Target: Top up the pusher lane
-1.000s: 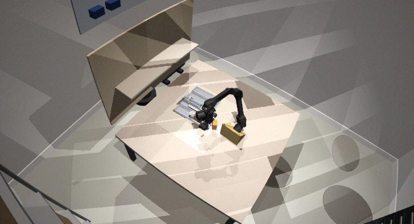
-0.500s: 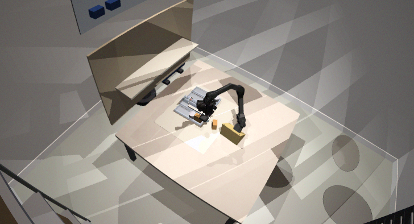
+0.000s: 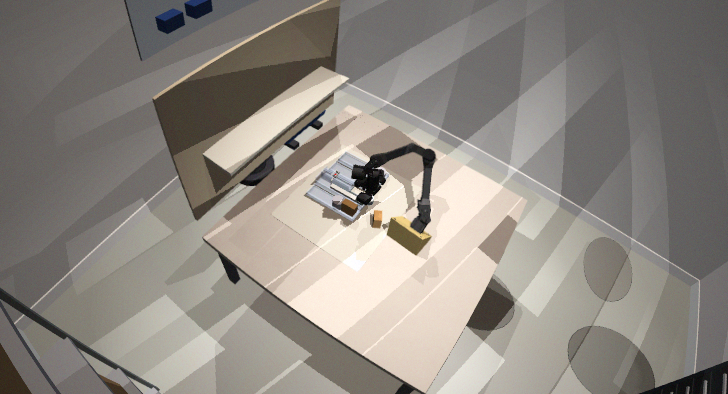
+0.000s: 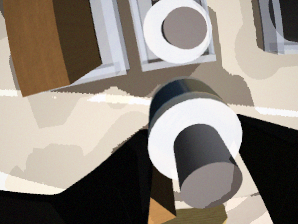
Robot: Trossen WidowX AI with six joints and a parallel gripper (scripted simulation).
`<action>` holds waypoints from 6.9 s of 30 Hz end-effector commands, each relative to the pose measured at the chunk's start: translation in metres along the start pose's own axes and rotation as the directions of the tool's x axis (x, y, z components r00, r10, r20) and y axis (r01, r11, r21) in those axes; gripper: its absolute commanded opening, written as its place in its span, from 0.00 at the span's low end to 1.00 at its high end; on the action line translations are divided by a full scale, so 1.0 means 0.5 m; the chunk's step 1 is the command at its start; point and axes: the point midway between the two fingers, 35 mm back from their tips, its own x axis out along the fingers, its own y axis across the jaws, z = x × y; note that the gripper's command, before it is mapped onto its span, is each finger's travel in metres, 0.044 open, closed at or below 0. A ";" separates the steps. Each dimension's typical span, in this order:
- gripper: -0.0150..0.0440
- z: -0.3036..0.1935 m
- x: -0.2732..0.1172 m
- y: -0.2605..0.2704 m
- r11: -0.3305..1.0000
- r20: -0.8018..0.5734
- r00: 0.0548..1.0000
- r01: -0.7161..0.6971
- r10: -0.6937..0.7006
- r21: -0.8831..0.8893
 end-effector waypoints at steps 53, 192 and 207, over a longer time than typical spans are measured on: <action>0.25 0.040 0.049 -0.010 1.000 0.011 1.000 0.003 -0.003 -0.002; 0.25 0.123 0.048 -0.015 1.000 0.012 1.000 0.003 -0.003 0.000; 0.25 0.123 0.059 -0.015 1.000 0.012 1.000 0.003 -0.003 0.000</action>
